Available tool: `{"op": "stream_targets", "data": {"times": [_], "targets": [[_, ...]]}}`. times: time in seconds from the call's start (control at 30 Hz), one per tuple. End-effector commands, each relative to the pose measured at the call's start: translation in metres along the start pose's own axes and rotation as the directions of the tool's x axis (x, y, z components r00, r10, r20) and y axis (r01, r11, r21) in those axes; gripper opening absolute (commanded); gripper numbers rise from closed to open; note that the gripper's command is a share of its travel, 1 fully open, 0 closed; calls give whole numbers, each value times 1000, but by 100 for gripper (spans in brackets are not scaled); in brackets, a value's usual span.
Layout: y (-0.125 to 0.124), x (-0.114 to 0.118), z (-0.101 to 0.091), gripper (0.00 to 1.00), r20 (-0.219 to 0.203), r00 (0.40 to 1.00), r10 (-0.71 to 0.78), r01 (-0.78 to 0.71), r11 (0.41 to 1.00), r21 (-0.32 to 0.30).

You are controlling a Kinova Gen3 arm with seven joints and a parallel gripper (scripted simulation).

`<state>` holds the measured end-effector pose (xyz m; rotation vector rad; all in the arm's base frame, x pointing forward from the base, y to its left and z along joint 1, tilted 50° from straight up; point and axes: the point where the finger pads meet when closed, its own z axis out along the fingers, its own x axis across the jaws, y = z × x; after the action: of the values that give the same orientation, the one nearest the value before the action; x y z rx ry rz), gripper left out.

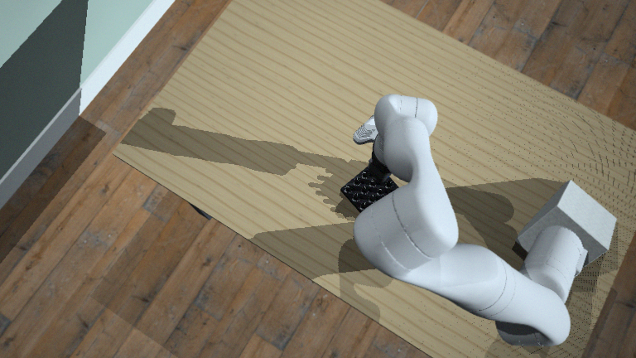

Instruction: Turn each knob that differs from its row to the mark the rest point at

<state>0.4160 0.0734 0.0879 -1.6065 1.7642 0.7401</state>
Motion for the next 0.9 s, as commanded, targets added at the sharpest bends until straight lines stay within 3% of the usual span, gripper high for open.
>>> {"op": "stream_targets", "data": {"times": [0.0, 0.47, 0.87], "targets": [[0, 0, -1, 30, 1, 1000, -17, 17, 1000, 2], [0, 0, -1, 30, 1, 984, -177, 177, 984, 2], [0, 0, -1, 30, 0, 924, -383, 383, 924, 2]]}}
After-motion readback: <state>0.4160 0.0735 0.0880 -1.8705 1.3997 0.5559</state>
